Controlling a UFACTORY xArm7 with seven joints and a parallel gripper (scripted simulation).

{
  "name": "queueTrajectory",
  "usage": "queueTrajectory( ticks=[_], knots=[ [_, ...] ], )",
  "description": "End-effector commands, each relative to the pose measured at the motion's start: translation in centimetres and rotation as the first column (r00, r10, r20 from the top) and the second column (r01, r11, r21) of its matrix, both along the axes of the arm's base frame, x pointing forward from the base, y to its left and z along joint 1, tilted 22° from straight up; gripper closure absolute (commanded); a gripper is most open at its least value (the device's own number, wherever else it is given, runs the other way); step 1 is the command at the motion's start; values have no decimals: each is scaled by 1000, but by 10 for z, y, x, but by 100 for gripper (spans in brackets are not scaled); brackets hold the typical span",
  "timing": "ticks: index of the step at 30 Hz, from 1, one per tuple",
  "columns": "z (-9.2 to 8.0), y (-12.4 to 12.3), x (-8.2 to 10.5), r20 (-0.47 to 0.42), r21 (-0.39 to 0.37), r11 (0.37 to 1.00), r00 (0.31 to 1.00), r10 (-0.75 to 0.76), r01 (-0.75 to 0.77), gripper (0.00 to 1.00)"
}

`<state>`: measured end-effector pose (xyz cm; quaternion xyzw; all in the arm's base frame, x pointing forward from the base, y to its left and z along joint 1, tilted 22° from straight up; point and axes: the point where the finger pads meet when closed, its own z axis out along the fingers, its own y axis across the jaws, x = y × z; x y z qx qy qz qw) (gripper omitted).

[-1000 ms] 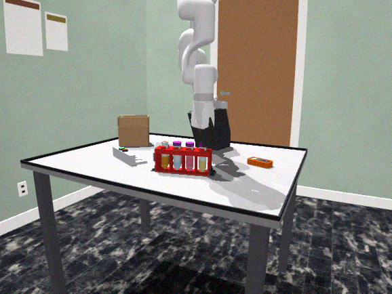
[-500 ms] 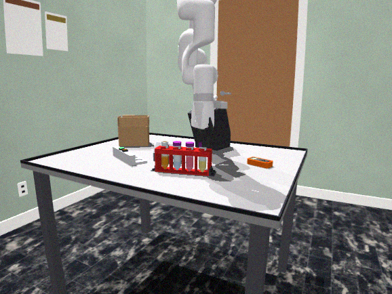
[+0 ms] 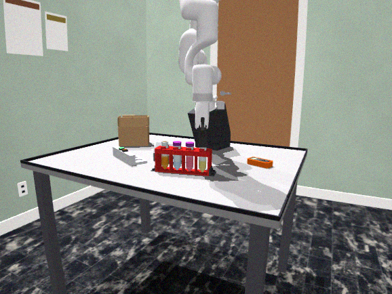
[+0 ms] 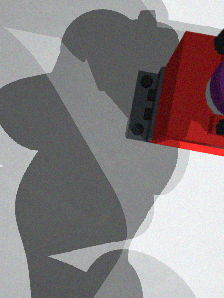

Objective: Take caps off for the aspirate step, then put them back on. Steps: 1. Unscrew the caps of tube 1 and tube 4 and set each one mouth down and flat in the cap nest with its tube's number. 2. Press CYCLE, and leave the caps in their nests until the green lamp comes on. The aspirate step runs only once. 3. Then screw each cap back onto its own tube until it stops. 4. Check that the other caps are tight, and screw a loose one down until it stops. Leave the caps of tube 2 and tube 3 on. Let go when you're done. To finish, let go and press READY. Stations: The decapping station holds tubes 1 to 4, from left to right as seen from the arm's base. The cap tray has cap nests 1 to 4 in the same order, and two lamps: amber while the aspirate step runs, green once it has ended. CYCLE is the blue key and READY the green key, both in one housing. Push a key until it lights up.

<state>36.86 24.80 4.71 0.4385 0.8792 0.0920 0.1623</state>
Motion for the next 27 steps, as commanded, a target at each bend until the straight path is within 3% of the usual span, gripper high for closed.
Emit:
queueTrajectory(
  ticks=[1,4,8,17,24,25,27],
  knots=[
    [1,1,0,-1,67,976,979,-205,205,100],
    [0,1,0,-11,103,950,956,-295,294,100],
    [0,1,0,-40,171,869,885,-464,464,100],
    [0,1,0,-147,293,568,623,-768,769,100],
    [0,1,0,-154,297,551,608,-779,780,100],
    [0,1,0,-154,297,551,608,-779,780,54],
    [0,1,1,-154,297,551,608,-779,780,54]
  ],
)
